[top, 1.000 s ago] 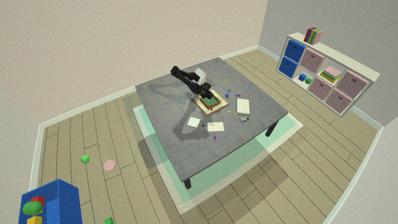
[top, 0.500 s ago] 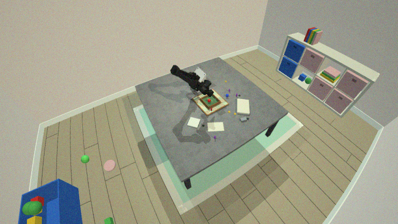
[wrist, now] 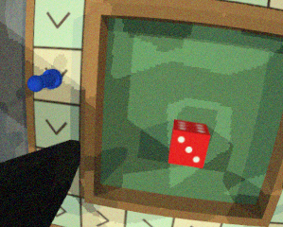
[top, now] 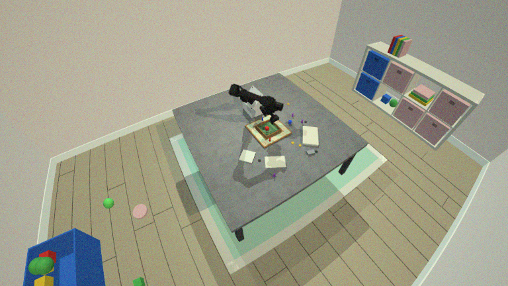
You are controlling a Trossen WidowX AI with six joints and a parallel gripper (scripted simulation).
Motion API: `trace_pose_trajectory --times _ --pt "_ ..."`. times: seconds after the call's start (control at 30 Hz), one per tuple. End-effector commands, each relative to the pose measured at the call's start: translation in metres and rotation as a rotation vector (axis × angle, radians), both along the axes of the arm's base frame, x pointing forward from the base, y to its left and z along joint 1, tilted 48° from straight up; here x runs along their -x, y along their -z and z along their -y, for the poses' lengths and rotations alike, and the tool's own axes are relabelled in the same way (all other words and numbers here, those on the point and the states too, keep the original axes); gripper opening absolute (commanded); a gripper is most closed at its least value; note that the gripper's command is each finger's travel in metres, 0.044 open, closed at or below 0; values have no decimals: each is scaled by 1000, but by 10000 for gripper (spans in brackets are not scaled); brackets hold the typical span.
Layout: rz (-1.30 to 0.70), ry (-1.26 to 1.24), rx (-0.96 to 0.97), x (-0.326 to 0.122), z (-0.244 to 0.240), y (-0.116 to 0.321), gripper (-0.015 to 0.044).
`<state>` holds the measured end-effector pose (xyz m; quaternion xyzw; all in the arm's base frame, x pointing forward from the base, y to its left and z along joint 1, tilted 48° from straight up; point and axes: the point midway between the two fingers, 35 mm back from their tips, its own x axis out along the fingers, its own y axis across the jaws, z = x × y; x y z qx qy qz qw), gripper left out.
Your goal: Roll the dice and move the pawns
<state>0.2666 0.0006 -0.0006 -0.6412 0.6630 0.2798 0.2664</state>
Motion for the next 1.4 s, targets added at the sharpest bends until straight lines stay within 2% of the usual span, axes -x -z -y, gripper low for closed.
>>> trace_pose_trajectory --times 0.0,0.07,0.2,0.23,0.77,0.97,1.37 --pt "1 7 -13 0 1 -1 440" --pt "39 43 -11 -3 -3 3 387" --pt "263 258 -1 -15 -26 26 282" --pt "322 314 1 -18 -32 33 275" --pt "1298 1244 58 -43 -100 140 275" --pt "1547 1465 62 -42 -113 170 275" --pt "1590 1503 61 -41 -115 175 275"
